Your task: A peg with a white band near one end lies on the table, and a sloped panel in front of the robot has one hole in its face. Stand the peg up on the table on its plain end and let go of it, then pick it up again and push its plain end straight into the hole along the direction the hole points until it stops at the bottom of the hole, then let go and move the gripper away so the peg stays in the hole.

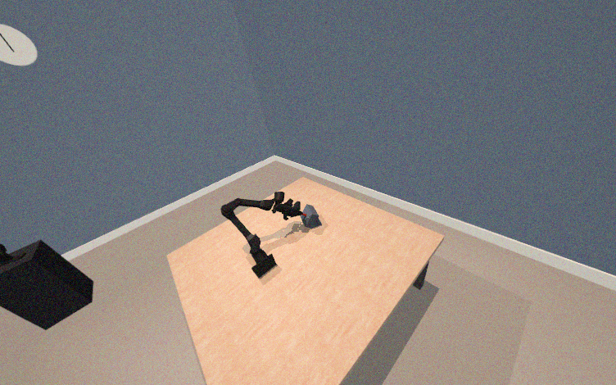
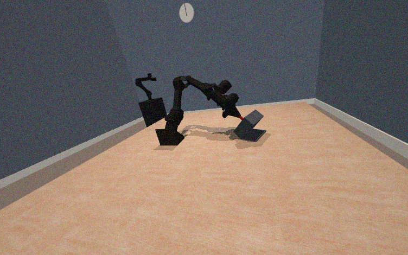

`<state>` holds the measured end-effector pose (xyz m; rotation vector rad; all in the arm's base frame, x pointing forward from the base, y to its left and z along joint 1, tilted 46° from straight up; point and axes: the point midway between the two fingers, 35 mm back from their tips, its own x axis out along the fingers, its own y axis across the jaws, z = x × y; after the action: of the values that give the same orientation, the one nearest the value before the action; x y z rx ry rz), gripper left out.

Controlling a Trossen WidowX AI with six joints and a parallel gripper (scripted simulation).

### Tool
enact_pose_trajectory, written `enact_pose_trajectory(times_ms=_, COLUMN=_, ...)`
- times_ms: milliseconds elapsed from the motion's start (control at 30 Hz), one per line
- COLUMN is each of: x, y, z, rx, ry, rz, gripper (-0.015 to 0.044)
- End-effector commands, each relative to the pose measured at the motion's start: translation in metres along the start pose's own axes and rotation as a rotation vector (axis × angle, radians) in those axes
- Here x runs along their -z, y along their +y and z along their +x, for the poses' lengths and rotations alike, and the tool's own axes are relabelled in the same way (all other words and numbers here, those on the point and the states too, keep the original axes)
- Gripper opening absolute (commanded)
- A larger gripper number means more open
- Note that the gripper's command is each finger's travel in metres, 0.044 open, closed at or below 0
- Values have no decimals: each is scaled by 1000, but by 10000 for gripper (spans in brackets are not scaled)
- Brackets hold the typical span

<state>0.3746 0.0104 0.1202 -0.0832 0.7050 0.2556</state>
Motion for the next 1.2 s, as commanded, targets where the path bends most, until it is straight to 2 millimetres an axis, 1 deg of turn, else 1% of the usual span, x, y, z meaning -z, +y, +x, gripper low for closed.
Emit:
enact_pose_trajectory(times_ms=0, x=-1, y=-1, z=3, rx=6, ry=-3, rz=3, gripper=0)
enact_pose_trajectory(times_ms=700, x=-1, y=-1, z=14, rx=6, ry=-4, rz=3, gripper=0)
enact_pose_trajectory(times_ms=1167, x=0, y=0, z=15, rx=0, ry=1, rz=0, gripper=0)
